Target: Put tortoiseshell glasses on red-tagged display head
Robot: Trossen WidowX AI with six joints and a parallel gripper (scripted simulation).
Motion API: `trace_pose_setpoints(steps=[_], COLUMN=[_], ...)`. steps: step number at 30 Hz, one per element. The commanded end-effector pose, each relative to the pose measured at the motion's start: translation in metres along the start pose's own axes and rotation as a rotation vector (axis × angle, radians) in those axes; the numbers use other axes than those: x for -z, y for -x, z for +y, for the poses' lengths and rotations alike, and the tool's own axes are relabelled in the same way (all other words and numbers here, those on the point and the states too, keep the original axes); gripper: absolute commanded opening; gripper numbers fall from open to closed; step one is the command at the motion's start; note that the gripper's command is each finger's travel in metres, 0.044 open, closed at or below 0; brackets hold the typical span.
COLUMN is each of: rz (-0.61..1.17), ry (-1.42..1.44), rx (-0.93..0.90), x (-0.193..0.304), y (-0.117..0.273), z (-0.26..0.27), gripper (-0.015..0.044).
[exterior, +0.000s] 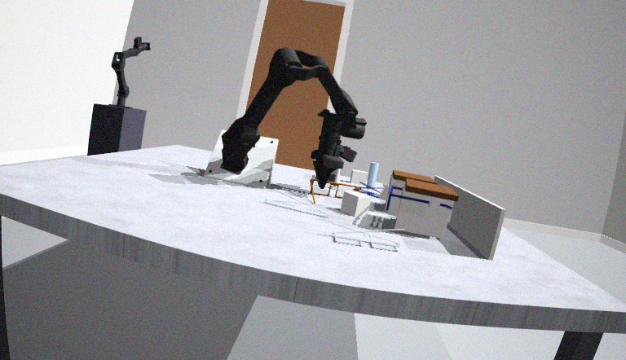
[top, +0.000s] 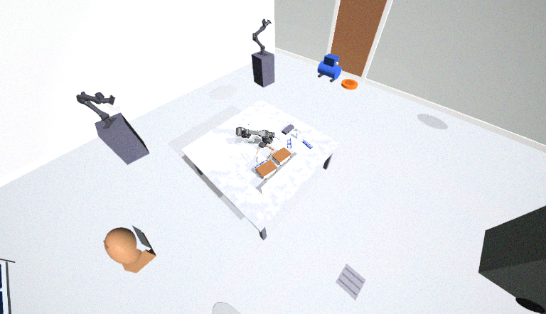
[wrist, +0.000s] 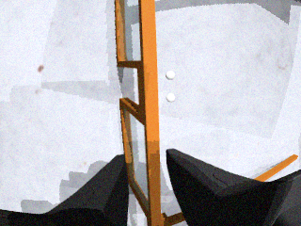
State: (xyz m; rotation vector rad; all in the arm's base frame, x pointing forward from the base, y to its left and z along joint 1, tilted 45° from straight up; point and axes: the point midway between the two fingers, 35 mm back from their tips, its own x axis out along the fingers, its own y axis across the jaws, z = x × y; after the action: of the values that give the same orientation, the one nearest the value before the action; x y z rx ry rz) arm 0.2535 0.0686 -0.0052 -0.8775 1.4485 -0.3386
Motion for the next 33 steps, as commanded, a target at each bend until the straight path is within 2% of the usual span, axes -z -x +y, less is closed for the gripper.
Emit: trace_pose_setpoints(steps=[1, 20, 27, 30, 33], rz=[-0.001, 0.001, 0.001, 0.001, -0.005], ry=[0.0, 0.008, 0.008, 0.008, 0.013], rx=[-0.001, 0.004, 0.001, 0.002, 0.002], x=[0.0, 0.001, 0.001, 0.001, 0.0], y=[0.001, 0.009, 0.055, 0.057, 0.051], z=[0.0, -0.012, 0.0, 0.001, -0.001], gripper=[0.0107, 0.0107, 0.0107, 0.0107, 0.0186])
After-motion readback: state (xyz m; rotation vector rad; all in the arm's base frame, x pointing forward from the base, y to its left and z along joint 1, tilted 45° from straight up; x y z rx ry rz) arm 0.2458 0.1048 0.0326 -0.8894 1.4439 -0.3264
